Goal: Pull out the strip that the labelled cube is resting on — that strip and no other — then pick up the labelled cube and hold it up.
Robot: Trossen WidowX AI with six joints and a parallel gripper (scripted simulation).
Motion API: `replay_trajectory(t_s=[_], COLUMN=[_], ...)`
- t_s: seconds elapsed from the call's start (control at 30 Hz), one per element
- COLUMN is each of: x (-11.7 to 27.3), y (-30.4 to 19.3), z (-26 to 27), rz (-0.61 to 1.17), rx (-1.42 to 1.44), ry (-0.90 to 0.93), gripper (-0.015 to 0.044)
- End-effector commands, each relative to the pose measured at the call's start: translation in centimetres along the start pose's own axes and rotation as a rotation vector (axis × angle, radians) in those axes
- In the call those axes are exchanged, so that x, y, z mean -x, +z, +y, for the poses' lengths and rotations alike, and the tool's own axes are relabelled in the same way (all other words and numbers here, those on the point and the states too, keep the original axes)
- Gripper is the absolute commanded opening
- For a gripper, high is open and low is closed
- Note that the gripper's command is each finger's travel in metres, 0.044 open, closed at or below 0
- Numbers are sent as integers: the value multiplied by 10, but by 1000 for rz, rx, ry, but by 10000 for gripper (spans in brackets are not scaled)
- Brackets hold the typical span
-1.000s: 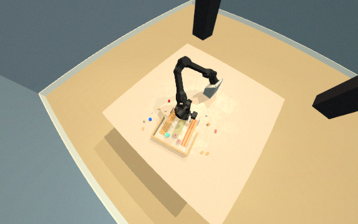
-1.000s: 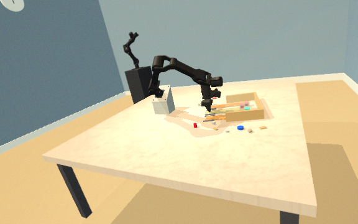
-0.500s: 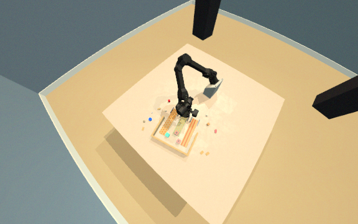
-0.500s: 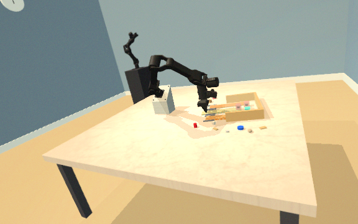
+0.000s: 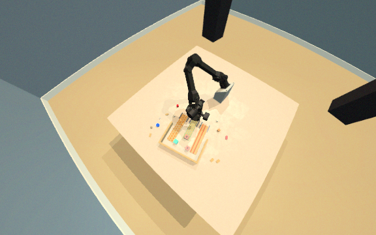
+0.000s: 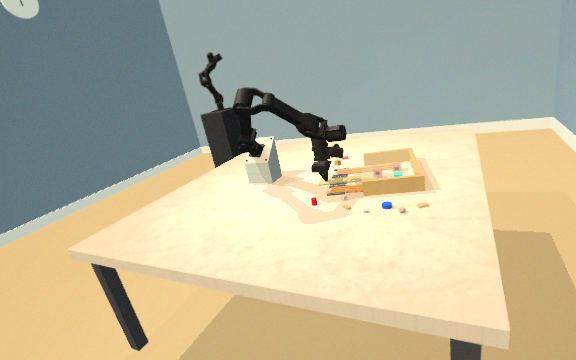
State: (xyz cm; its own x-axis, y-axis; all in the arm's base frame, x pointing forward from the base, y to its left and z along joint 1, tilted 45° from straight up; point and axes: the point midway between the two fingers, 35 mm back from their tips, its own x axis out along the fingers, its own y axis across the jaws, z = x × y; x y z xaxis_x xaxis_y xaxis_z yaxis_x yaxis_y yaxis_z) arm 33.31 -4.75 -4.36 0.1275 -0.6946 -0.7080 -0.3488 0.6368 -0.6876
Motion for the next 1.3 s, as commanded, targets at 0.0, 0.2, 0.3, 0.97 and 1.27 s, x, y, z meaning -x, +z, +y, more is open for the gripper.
replay_trajectory(t_s=[0.0, 0.2, 0.3, 0.97, 1.27], x=[-4, -4, -4, -4, -4], y=[-13, -22, -27, -56, -69], z=[0, 0, 0, 1, 1], rz=[21, 21, 21, 22, 23], rx=[7, 8, 8, 9, 10], ry=[-1, -1, -1, -1, -1], gripper=[0, 0, 0, 0, 0])
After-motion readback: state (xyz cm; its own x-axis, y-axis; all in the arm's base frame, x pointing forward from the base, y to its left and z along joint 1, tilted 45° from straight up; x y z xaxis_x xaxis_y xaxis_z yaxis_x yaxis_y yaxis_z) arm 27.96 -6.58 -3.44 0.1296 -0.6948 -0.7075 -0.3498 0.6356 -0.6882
